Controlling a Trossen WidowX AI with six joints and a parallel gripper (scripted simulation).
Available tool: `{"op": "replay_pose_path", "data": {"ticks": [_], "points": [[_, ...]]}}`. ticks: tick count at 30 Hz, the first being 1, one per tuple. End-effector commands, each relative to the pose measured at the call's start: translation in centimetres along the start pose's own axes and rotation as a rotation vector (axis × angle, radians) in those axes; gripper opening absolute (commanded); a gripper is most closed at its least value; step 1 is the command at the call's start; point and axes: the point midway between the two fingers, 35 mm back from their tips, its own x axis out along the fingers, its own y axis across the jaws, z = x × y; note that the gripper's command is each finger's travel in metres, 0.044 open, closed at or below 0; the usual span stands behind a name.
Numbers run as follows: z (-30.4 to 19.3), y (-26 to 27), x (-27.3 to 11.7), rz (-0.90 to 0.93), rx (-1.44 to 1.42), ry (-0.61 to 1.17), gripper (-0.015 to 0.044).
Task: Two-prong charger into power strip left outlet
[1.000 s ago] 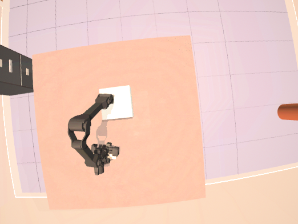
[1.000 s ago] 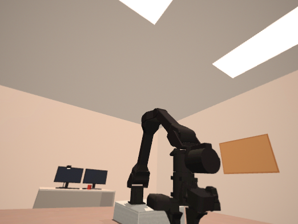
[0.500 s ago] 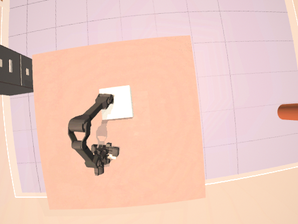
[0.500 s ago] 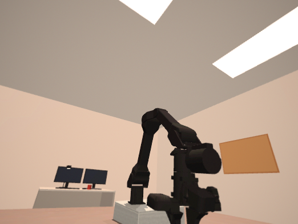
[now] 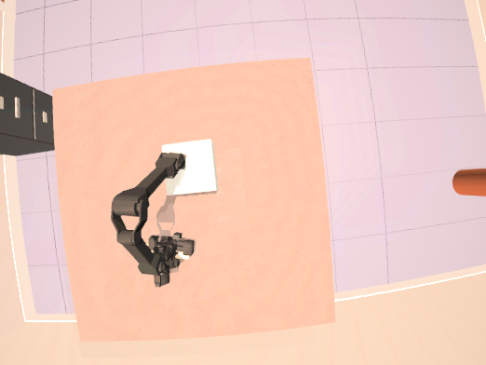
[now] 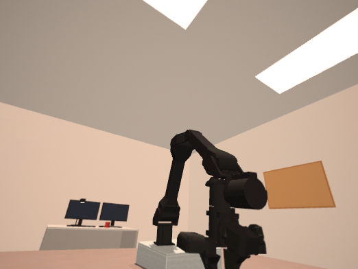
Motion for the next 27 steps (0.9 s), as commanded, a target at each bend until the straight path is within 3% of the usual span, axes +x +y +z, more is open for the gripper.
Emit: {"op": "replay_pose_path", "data": {"ticks": [1,27], "points": [[0.99,-0.05,-0.11,-0.003,-0.003,-0.027,0.0000],[1.78,-0.05,-0.07,-0.003,-0.003,-0.027,0.0000]]}}
